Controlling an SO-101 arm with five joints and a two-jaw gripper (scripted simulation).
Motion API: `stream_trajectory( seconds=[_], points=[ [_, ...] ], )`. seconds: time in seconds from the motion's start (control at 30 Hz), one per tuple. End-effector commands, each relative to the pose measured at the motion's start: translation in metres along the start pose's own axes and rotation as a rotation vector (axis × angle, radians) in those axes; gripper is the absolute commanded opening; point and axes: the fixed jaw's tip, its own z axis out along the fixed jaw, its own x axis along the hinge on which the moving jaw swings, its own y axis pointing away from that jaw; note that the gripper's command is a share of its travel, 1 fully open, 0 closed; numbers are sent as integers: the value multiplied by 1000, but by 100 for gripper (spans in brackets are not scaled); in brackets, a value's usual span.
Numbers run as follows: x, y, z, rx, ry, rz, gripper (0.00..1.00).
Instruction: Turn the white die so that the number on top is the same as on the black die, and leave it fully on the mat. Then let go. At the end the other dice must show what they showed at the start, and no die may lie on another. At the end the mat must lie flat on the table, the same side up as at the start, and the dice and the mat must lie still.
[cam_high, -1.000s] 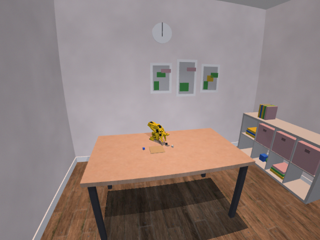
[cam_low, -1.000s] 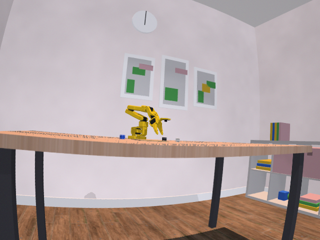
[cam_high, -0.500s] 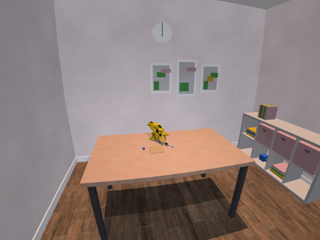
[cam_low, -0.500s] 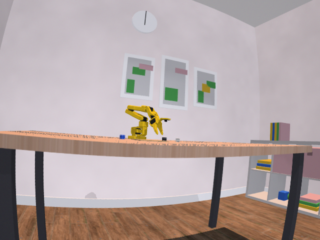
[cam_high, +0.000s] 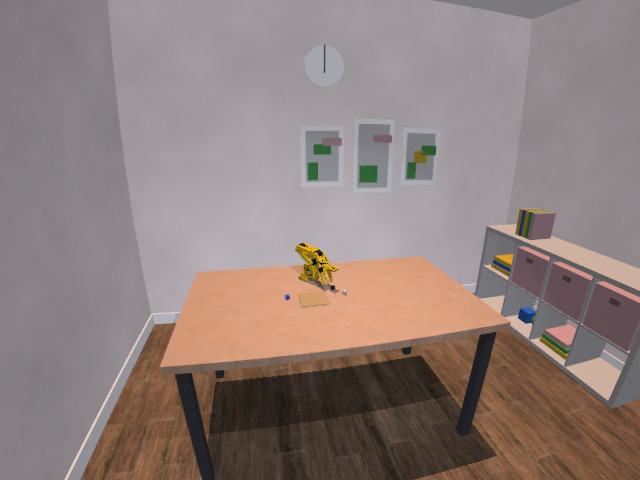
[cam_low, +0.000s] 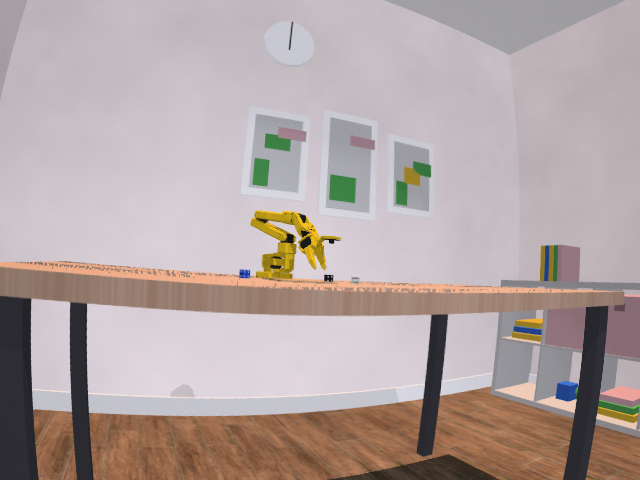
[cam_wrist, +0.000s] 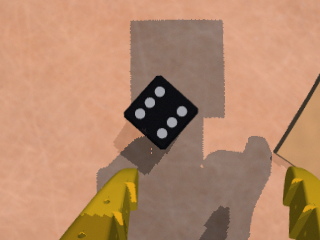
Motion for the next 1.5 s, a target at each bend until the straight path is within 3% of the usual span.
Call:
stream_trajectory(
  seconds=[0.0, 0.57, 0.8, 0.97, 1.03, 1.23, 1.47],
  points=[
    [-11, 0, -5, 1, -51, 7, 28],
    [-12, 0, -5, 1, -51, 7, 28],
    [-26, 0, -3, -1, -51, 4, 28],
    [-48, 1, 6, -3, -51, 0, 28],
    [-48, 1, 6, -3, -51, 0, 28],
    [-70, 2, 25, -6, -51, -4, 28],
    [-79, 3, 38, -8, -51, -6, 28]
  ],
)
